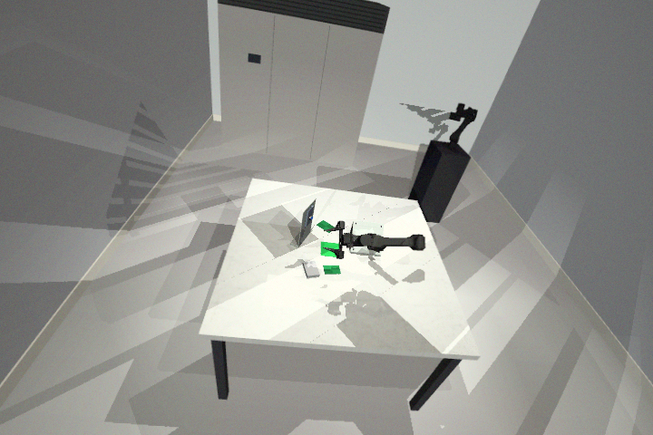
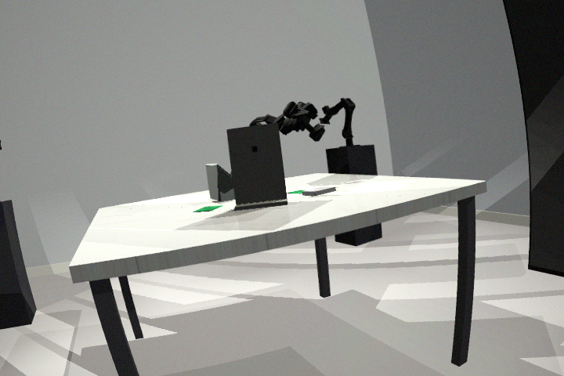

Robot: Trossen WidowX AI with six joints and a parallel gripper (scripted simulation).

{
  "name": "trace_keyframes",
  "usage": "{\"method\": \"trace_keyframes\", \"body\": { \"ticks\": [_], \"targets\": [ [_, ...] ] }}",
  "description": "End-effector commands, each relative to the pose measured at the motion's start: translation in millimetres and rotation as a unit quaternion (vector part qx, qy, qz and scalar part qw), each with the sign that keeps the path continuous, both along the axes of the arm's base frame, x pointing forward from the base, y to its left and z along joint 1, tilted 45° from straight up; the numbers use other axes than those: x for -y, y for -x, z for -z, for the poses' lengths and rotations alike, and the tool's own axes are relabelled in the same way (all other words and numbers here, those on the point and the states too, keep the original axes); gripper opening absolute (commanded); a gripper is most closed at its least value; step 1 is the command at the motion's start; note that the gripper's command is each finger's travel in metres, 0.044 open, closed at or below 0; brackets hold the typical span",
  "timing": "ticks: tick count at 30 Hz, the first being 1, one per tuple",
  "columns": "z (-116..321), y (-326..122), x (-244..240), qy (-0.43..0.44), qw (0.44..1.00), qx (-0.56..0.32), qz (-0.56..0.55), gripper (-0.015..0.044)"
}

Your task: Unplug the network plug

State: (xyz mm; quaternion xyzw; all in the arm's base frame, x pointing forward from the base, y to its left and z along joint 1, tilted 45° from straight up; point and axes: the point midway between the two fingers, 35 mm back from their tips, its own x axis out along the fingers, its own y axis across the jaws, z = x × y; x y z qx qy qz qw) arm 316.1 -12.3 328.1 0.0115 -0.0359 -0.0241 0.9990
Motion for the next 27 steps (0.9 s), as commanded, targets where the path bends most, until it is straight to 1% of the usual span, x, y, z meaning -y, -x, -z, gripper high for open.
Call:
{"method": "trace_keyframes", "body": {
  "ticks": [1,3,9,10,15,21,23,27],
  "targets": [
    [1.8,-0.2,0.7,0.002,1.000,-0.003,0.002,0.0374],
    [16.2,-1.5,6.0,0.022,0.999,-0.023,0.020,0.0321],
    [81.9,1.3,30.3,0.121,0.980,-0.126,0.091,0.0164],
    [92.7,3.1,34.3,0.138,0.975,-0.144,0.101,0.0156],
    [144.5,17.8,53.3,0.225,0.934,-0.238,0.141,0.0156],
    [199.0,45.7,73.6,0.327,0.862,-0.349,0.166,0.0156],
    [204.7,49.4,75.8,0.339,0.853,-0.361,0.167,0.0156],
    [204.7,49.4,75.8,0.339,0.853,-0.361,0.167,0.0156]
  ]
}}
